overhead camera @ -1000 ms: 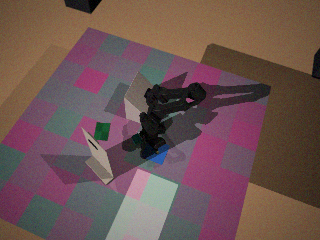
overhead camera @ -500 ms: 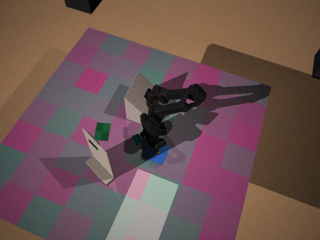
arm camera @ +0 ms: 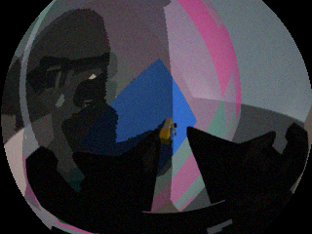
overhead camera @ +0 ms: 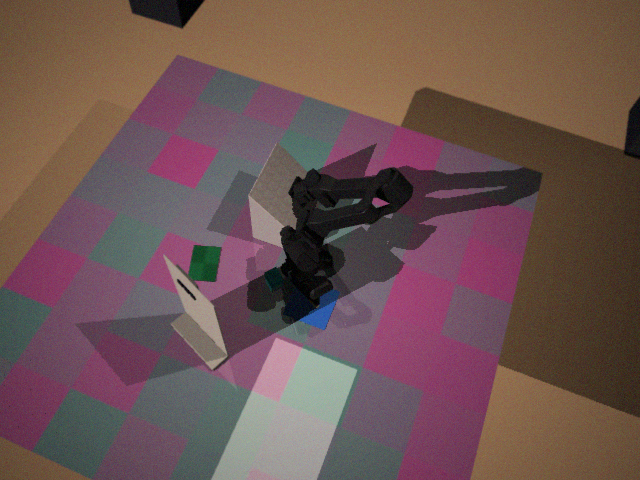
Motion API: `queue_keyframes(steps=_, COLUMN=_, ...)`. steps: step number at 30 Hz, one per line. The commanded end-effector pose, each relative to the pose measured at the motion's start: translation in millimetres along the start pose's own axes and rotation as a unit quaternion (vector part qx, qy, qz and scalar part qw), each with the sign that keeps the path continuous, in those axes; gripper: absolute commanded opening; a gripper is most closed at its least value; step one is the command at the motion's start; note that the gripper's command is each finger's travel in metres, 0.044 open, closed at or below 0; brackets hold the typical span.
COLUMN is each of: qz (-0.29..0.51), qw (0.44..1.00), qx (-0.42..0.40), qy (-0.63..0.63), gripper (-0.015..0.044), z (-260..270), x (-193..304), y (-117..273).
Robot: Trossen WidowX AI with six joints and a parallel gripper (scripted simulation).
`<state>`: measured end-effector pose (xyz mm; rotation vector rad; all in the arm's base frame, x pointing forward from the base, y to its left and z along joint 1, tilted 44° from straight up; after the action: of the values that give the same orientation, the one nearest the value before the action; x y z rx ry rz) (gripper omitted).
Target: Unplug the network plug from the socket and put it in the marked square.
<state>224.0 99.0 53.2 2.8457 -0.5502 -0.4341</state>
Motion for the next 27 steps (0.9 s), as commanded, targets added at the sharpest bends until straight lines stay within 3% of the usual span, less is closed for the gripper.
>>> queue_keyframes(steps=1, qz=-0.001, qw=1.0, qx=0.0, qy=0.001, gripper=0.0156, z=0.0, x=0.0, y=0.5)
queue_keyframes(steps=27, qz=0.0, qw=1.0, qx=-0.007, qy=-0.001, gripper=0.0156, z=2.9, x=2.9, y=18.4)
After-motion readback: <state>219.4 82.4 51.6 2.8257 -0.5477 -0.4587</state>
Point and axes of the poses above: the point midway between the two fingers, 35 mm back from their tips, its own y axis back along the fingers, its own z axis across the jaws, x = y × z, the point moved 5 cm from there along y, back along the fingers, and after that the axes turned 10 degrees about y, right-handed, at the moved point
